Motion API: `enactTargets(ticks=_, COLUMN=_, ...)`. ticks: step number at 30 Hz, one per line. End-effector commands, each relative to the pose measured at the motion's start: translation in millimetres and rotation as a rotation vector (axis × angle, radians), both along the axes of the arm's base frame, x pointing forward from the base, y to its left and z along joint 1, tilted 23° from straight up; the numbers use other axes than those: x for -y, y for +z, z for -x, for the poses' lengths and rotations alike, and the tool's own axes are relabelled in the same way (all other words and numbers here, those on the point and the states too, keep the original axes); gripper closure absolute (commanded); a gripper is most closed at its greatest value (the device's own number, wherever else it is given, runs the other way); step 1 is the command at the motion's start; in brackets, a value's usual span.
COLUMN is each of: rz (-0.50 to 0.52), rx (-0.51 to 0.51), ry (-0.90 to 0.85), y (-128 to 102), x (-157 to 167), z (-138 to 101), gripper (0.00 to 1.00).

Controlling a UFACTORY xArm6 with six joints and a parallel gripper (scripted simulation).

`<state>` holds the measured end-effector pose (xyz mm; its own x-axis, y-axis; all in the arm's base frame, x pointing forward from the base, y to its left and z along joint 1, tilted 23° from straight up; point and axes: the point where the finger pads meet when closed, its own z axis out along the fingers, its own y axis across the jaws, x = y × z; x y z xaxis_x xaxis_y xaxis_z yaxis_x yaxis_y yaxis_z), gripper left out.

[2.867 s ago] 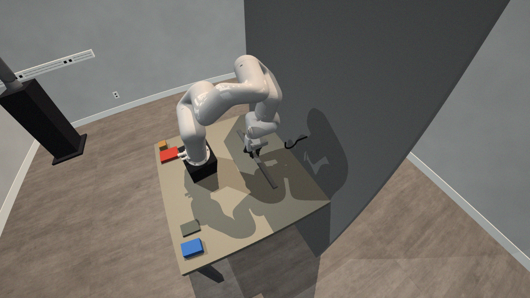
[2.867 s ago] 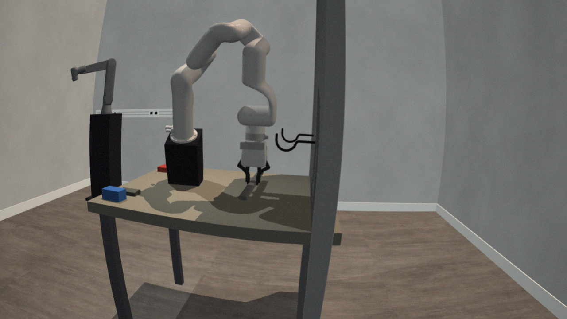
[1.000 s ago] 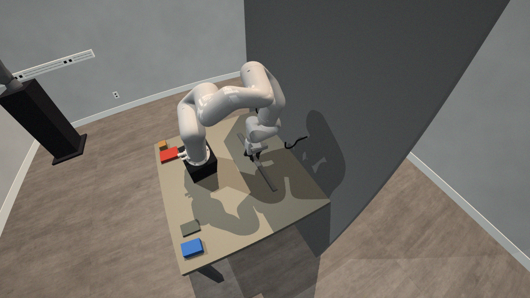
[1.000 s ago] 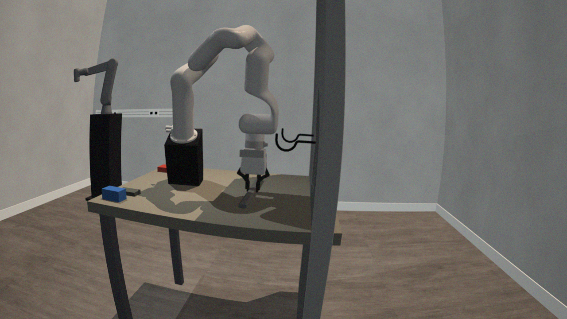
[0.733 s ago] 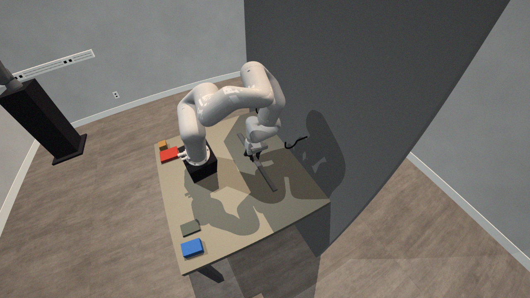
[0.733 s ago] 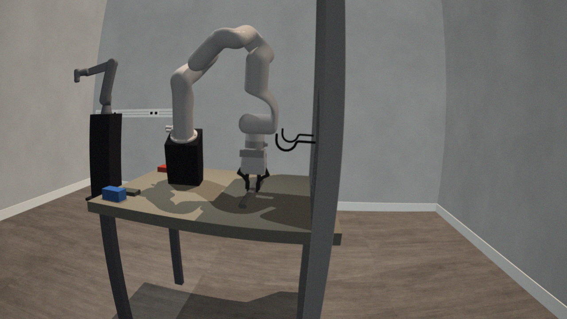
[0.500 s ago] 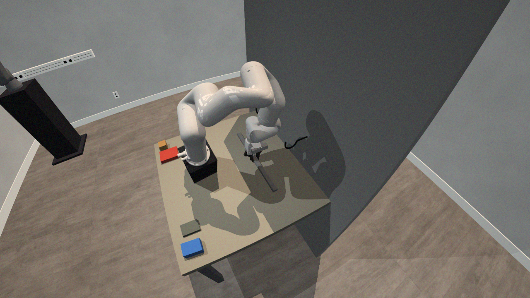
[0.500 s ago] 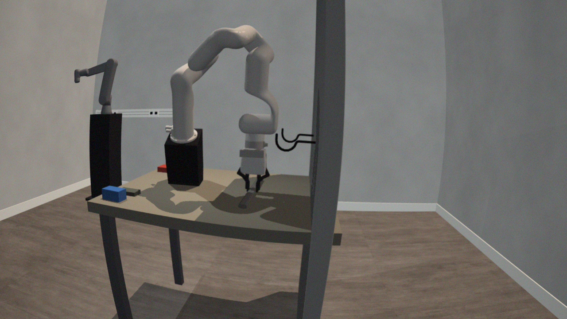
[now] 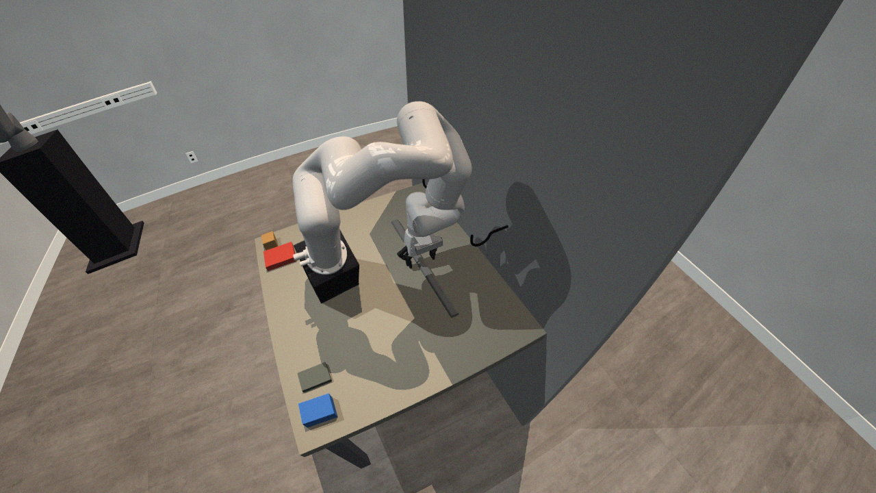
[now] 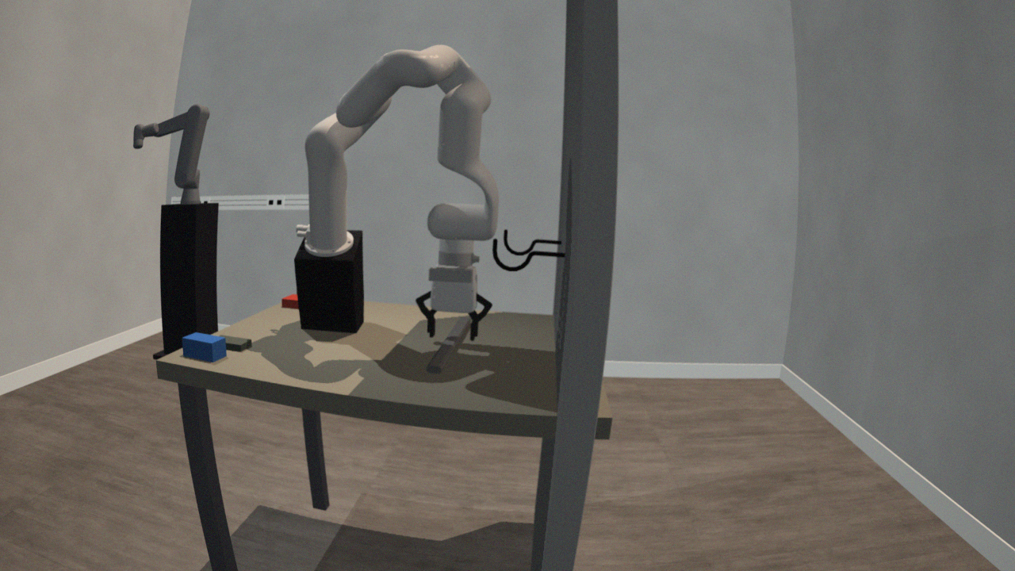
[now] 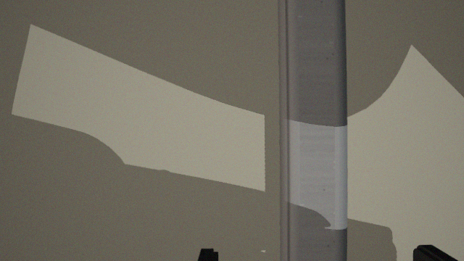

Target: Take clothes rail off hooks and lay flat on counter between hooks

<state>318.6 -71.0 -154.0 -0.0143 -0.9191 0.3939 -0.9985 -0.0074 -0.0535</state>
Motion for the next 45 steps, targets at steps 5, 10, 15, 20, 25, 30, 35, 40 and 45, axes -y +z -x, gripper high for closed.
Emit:
enactTargets(ticks=5, rz=0.0, rx=0.002, ry=0.001, y=1, x=0, z=-1, gripper=0.0)
enactTargets(ticks=10, rz=0.0, rx=0.002, ry=0.001, y=1, x=0, z=-1, gripper=0.0)
enactTargets(ticks=15, rz=0.0, rx=0.002, ry=0.001, y=1, x=0, z=-1, gripper=0.0)
enactTargets(ticks=20, rz=0.0, rx=0.002, ry=0.001, y=1, x=0, z=-1, gripper=0.0)
enactTargets(ticks=25, rz=0.0, rx=0.002, ry=0.001, y=8, x=-4, z=0, gripper=0.0)
enactTargets(ticks=30, rz=0.0, rx=0.002, ry=0.001, y=13, x=-6, z=0, gripper=0.0)
enactTargets(ticks=35, rz=0.0, rx=0.002, ry=0.001, y=20, x=-9, z=0, gripper=0.0)
enactTargets(ticks=40, rz=0.0, rx=0.002, ry=0.001, y=28, x=-12, z=1, gripper=0.0)
enactTargets(ticks=45, rz=0.0, rx=0.002, ry=0.001, y=33, x=-14, z=1, gripper=0.0)
